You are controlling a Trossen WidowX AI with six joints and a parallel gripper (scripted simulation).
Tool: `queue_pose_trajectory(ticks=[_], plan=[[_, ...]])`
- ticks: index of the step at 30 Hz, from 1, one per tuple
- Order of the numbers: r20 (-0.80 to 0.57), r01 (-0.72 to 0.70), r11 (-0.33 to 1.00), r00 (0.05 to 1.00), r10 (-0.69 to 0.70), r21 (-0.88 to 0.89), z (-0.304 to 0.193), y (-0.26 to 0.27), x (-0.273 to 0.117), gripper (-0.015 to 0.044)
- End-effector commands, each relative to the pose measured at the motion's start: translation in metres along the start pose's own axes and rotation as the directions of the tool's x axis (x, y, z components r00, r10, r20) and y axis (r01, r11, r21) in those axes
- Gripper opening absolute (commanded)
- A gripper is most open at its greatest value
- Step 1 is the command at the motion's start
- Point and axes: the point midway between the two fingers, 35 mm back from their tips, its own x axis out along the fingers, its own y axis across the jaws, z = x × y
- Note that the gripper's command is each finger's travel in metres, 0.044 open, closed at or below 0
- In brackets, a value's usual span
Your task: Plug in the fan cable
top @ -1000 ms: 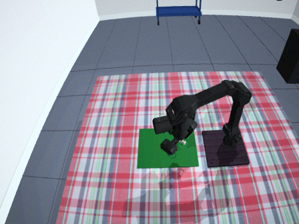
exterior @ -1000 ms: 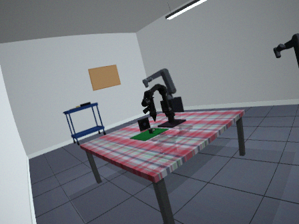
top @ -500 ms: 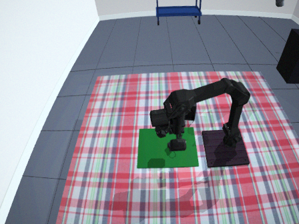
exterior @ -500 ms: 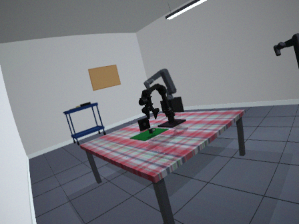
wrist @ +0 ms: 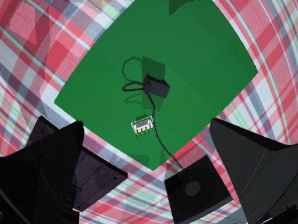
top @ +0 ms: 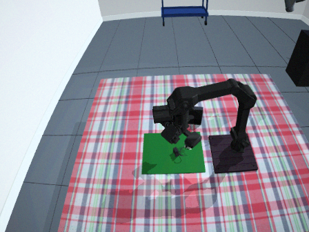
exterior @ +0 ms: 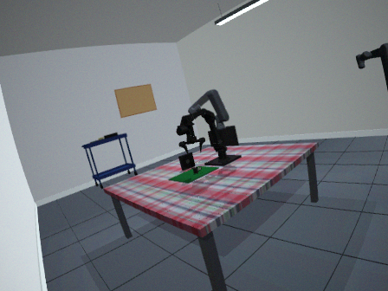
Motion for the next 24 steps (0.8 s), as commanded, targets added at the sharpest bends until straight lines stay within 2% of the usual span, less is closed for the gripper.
queue_pose_trajectory(ticks=[1,10,24], plan=[[-0.001,-0.018,0.720,1.000,0.024,-0.694,-0.0063,-0.0219,-0.0076,0.0440],[0.004,-0.004,0.355,1.000,0.024,-0.935,-0.0099,-0.0313,-0.0129,0.0440],[0.005,-0.004,0.336,1.000,0.024,-0.942,-0.0101,-0.0317,-0.0132,0.0440]])
